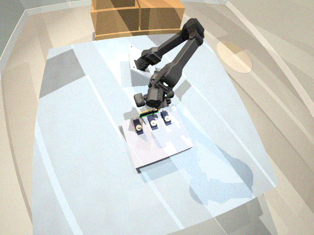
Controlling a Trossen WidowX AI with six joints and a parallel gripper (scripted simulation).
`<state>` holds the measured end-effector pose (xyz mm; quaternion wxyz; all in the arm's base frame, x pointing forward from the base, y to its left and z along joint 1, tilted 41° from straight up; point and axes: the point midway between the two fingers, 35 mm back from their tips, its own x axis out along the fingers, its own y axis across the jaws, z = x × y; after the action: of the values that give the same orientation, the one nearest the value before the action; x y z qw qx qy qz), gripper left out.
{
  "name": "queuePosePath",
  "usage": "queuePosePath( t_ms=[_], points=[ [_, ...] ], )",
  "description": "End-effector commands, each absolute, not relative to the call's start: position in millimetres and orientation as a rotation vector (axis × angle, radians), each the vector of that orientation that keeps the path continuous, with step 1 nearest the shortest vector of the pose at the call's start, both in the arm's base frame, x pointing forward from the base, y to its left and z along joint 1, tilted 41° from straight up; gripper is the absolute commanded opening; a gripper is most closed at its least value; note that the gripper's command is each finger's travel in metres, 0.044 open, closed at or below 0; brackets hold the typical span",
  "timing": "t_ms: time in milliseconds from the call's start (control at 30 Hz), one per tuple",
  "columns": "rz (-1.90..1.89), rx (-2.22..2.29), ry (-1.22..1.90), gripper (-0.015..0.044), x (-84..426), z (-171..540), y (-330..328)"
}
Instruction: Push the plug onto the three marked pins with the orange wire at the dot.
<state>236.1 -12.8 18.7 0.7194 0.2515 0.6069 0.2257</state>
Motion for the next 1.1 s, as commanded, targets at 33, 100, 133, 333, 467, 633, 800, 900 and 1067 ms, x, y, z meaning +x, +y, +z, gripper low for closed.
queuePosePath(
  t_ms=[33,100,133,333,467,633,800,900,1067],
  points=[
    [0.500,0.563,1.340,0.0000,240,20,-12],
    [0.500,0.563,1.340,0.0000,241,21,-12],
    [0.500,0.563,1.340,0.0000,242,21,-12],
    [0.500,0.563,1.340,0.0000,246,22,-12],
    [0.500,0.563,1.340,0.0026,247,21,-13],
    [0.500,0.563,1.340,0.0157,244,18,-13],
    [0.498,0.562,1.341,0.0289,243,28,-22],
    [0.497,0.561,1.342,0.0367,238,50,-42],
    [0.498,0.562,1.341,0.0440,234,63,-51]
  ],
)
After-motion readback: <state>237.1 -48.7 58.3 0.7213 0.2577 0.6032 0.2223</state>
